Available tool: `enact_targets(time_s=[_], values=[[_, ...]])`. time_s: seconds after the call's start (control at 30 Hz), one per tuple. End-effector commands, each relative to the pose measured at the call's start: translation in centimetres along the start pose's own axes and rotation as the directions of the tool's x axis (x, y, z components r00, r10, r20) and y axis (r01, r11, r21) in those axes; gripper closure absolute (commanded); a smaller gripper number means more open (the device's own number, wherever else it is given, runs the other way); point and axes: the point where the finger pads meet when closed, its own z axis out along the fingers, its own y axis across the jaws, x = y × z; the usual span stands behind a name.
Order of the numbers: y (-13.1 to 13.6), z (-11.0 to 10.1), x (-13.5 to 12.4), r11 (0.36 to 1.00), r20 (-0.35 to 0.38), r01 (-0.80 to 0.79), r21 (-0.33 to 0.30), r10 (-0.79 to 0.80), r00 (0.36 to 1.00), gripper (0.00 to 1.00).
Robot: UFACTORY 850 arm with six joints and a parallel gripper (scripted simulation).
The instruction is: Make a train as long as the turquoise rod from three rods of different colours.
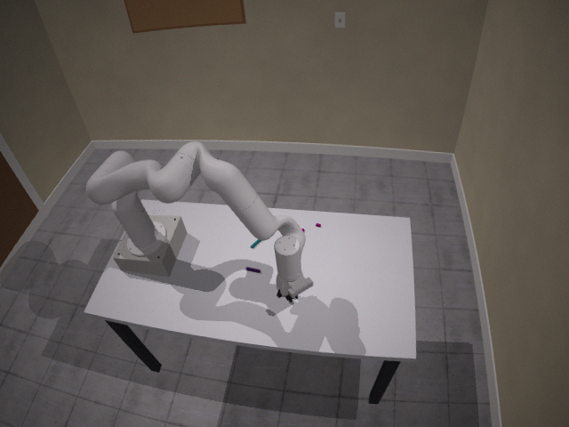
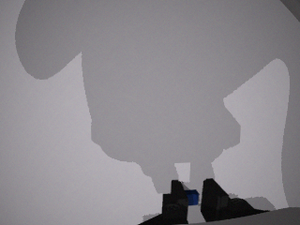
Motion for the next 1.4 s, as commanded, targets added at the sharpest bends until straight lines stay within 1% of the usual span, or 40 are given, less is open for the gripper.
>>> enact_targets(time_s=[0.0, 0.3, 0.5, 0.67, 1.0, 1.07, 1.23, 1.37], values=[[-0.1, -0.1, 0.1, 1.0, -0.002, 0.0, 0.001, 0.0, 1.0, 0.76], [-0.1, -0.1, 0.1, 1.0, -0.002, 0.0, 0.001, 0.0, 1.0, 0.76], [-0.1, -0.6, 0.1, 1.0, -0.002, 0.0, 0.001, 0.0, 1.0, 0.76], [-0.1, -2.4, 0.1, 1.0, -0.002, 0.0, 0.001, 0.0, 1.0, 0.76], [-0.1, -7.6, 0.1, 1.0, -0.002, 0.0, 0.001, 0.0, 1.0, 0.76], [-0.1, -7.6, 0.1, 1.0, -0.002, 0.0, 0.001, 0.0, 1.0, 0.76], [-0.1, -8.9, 0.1, 1.0, -0.002, 0.0, 0.001, 0.0, 1.0, 0.76], [-0.1, -9.1, 0.1, 1.0, -0.002, 0.0, 0.001, 0.0, 1.0, 0.76]])
